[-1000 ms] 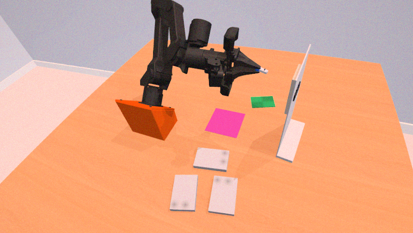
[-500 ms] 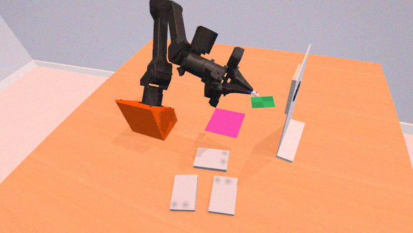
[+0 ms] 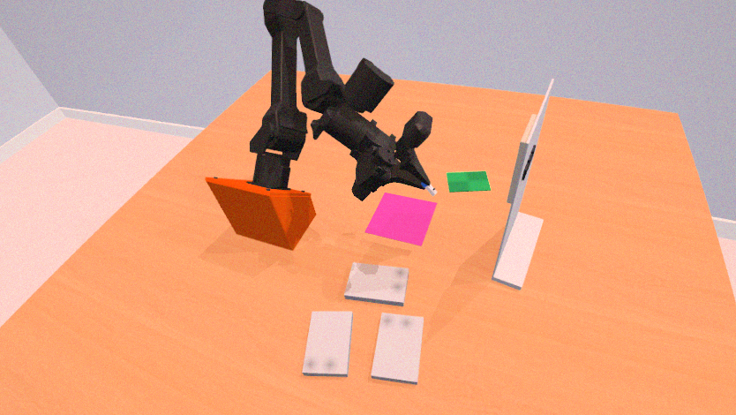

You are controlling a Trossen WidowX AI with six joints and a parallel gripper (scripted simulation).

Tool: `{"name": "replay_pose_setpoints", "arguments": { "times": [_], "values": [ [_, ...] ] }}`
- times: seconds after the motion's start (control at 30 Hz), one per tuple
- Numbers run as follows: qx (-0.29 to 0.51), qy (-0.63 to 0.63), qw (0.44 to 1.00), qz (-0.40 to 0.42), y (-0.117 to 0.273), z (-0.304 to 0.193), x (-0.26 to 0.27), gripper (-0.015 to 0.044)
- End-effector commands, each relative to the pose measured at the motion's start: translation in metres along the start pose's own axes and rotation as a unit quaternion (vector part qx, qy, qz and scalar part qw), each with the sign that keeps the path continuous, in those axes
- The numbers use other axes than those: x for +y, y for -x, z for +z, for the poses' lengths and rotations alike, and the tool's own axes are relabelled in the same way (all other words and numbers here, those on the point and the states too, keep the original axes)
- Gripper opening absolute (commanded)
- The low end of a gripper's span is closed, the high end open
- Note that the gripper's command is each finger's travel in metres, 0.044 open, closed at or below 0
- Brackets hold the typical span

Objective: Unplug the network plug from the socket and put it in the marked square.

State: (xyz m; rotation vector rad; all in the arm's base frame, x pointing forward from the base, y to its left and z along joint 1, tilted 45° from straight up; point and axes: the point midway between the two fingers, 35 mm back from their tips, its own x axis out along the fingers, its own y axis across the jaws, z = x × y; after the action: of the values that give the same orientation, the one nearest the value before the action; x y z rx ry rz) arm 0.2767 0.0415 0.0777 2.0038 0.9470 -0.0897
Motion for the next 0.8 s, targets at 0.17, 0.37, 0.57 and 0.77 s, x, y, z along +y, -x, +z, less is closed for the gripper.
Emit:
{"name": "replay_pose_setpoints", "arguments": {
  "times": [0.17, 0.37, 0.57, 0.77],
  "values": [
    [0.046, 0.011, 0.996, -0.073, 0.003, -0.016, -0.032, 0.0],
    [0.079, 0.013, 0.991, -0.112, 0.008, -0.028, -0.051, 0.0],
    [0.087, 0.013, 0.989, -0.121, 0.009, -0.032, -0.055, 0.0],
    [0.087, 0.013, 0.989, -0.122, 0.006, -0.031, -0.058, 0.0]
  ]
}}
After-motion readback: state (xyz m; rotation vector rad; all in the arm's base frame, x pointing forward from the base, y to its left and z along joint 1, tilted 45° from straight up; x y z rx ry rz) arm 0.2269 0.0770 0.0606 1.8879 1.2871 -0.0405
